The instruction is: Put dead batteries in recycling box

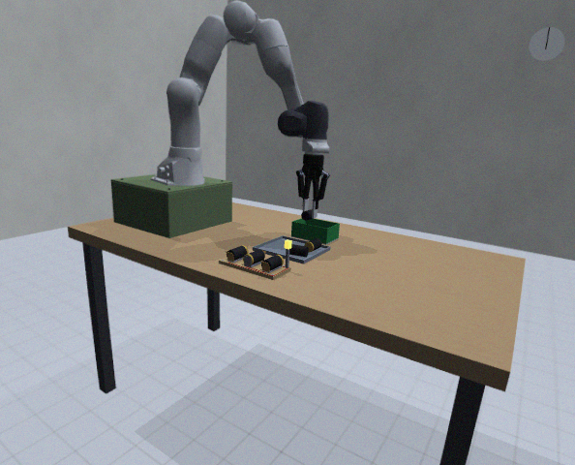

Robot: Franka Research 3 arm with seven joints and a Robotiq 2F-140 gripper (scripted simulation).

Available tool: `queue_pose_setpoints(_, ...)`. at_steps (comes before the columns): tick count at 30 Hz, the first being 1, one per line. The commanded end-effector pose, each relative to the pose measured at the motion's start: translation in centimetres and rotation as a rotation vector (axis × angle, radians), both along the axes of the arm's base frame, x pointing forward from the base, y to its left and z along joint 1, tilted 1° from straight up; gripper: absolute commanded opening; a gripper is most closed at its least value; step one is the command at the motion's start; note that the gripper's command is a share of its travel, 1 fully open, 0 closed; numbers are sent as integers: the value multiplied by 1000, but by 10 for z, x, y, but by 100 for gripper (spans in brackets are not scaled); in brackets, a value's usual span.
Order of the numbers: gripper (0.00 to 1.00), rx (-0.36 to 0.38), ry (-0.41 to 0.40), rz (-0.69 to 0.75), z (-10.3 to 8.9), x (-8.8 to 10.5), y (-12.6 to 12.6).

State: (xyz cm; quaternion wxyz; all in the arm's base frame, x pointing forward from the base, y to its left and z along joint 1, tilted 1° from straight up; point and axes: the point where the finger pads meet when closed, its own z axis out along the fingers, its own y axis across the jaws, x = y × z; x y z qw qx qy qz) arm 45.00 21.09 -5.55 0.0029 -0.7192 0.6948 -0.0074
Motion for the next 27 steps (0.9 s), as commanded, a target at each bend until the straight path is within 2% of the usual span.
queue_pose_setpoints(1,16,2,-3,4,1,0,1)
queue_pose_setpoints(27,16,2,-3,4,-3,0,1)
